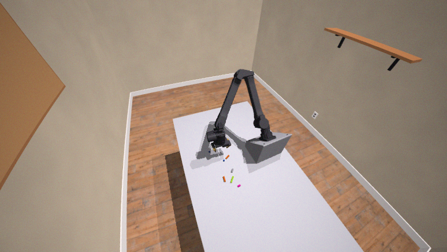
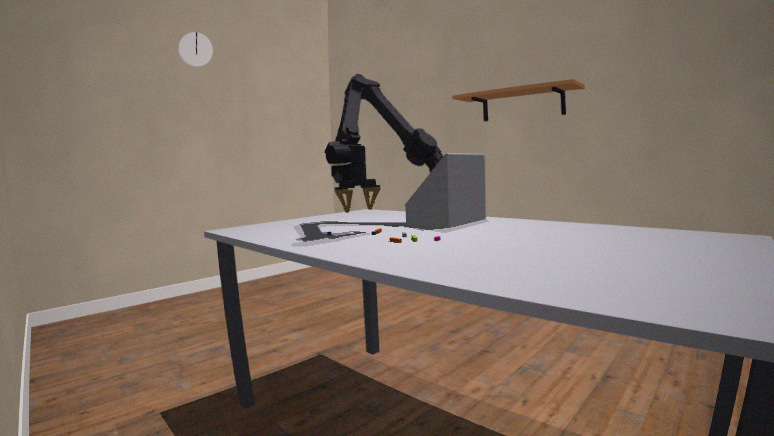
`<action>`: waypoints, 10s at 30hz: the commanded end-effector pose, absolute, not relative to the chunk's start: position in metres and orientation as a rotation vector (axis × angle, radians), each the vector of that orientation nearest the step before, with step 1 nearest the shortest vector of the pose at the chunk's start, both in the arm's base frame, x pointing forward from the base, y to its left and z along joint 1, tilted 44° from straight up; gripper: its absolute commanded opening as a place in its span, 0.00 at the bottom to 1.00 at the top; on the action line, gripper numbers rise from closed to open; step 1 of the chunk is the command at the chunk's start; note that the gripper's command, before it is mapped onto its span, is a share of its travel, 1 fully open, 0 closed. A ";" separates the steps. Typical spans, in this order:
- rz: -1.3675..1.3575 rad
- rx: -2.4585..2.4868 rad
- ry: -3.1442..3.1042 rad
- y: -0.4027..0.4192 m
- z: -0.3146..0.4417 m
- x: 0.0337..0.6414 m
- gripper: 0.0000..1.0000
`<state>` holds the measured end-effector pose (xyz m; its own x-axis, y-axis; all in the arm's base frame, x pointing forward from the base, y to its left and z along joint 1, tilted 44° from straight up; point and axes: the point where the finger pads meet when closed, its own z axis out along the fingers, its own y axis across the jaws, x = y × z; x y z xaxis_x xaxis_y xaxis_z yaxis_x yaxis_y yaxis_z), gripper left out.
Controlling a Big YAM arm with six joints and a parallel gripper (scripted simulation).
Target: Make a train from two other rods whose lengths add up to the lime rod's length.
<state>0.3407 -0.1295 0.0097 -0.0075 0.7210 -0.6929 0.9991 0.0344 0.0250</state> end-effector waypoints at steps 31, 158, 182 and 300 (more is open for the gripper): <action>-0.723 1.581 1.945 -0.117 0.008 0.353 1.00; -1.145 0.037 2.855 -0.085 -0.037 0.347 0.24; -1.153 0.037 2.864 -0.107 -0.058 0.342 0.24; -1.143 0.042 2.847 -0.121 -0.068 0.342 0.24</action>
